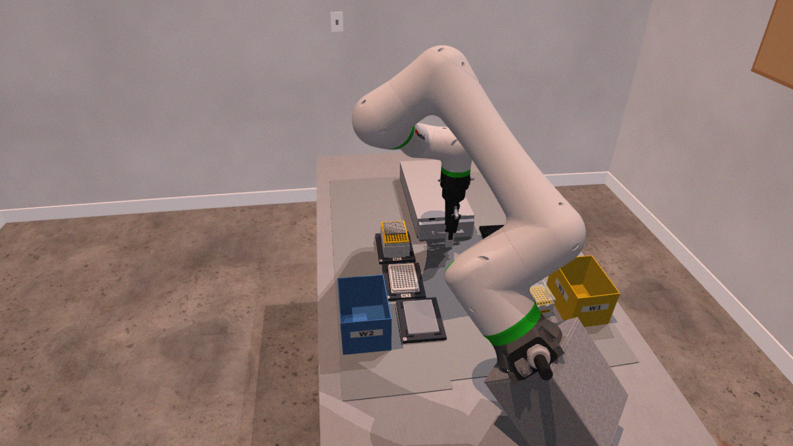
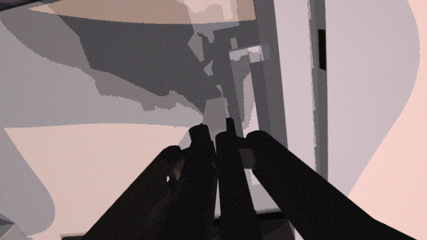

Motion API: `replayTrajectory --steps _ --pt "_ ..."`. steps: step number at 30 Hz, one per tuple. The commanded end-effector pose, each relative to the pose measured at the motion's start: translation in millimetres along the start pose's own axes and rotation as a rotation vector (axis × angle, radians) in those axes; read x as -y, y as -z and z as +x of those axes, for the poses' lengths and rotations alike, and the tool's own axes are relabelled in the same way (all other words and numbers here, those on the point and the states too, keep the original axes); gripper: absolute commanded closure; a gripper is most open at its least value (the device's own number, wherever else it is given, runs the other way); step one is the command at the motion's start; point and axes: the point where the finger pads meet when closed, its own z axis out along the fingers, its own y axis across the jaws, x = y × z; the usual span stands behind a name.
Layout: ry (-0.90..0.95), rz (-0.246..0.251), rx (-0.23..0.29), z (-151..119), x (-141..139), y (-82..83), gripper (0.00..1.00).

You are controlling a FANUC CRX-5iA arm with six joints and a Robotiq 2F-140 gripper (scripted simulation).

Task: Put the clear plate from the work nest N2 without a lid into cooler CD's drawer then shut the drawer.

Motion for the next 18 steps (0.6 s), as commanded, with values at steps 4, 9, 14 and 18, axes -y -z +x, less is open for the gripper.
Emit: replayTrajectory --steps 4,9,14,18 --pt "0.000 -0.001 0.000 -0.1 7.4 0.2 1.00" --pt "0.000 -0.001 0.000 -0.1 14.1 0.2 1.00" --pt "0.000 -0.001 0.000 -0.1 18.1 0.2 1.00" --pt "0.000 -0.001 0.000 -0.1 23.4 0.2 1.00"
